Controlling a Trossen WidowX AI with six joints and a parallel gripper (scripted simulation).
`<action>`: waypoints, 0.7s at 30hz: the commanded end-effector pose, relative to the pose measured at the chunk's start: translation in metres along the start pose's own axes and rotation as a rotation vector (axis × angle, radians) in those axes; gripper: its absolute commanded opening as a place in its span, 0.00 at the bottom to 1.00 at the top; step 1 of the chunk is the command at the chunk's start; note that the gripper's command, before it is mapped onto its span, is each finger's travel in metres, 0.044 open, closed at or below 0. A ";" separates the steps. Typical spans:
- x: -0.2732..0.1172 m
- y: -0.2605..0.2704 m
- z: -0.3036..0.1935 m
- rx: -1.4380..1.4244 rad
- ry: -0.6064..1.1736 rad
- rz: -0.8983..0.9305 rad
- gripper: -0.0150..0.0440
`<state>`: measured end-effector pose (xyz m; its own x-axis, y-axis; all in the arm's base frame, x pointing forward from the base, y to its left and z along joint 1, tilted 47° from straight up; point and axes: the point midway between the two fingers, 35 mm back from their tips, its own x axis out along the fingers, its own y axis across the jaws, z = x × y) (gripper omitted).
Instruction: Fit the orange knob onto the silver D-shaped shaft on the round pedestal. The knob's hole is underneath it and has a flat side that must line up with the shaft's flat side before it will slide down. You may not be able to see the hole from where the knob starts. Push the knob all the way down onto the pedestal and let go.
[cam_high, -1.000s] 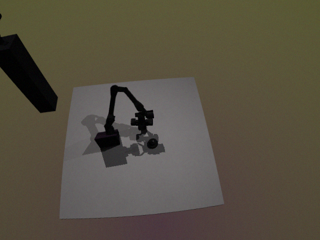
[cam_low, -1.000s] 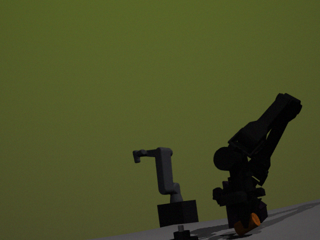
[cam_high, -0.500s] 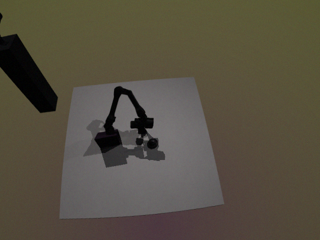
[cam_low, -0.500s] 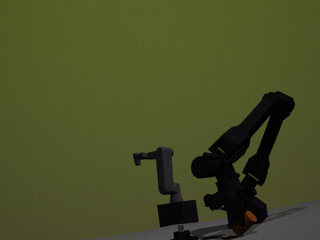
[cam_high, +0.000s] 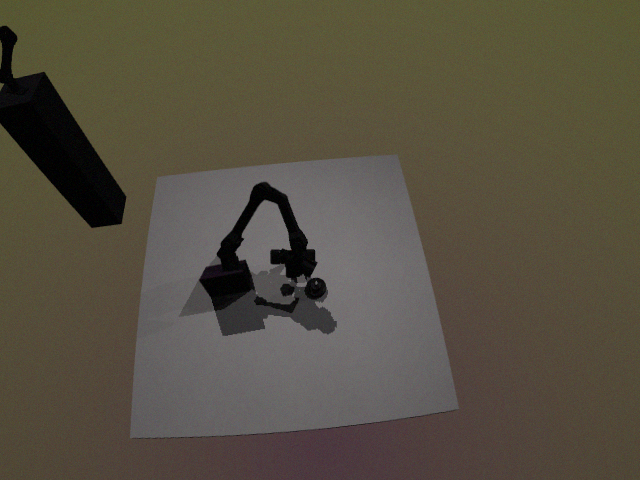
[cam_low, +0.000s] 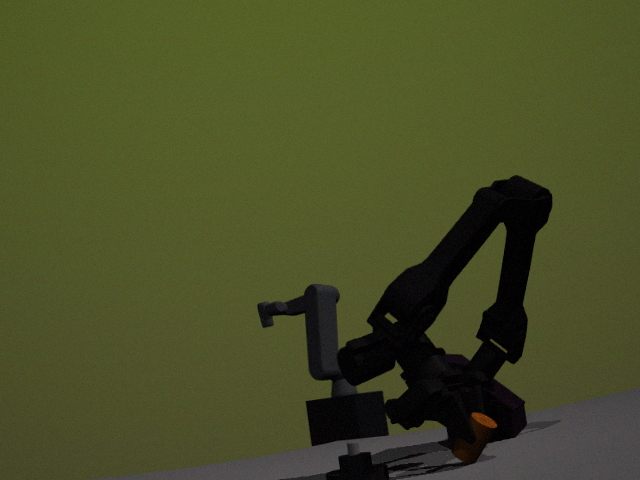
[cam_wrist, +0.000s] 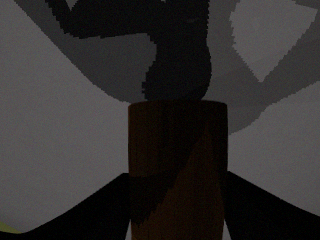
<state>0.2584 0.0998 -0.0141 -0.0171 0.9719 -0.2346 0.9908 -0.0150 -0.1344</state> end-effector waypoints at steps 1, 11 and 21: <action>-0.002 0.002 0.003 -0.003 0.057 0.004 0.56; -0.005 0.001 0.013 0.035 0.216 -0.003 0.56; -0.007 0.001 0.016 -0.003 0.206 0.005 0.56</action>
<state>0.2576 0.0903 -0.0267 0.0161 0.9994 -0.0305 0.9895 -0.0203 -0.1433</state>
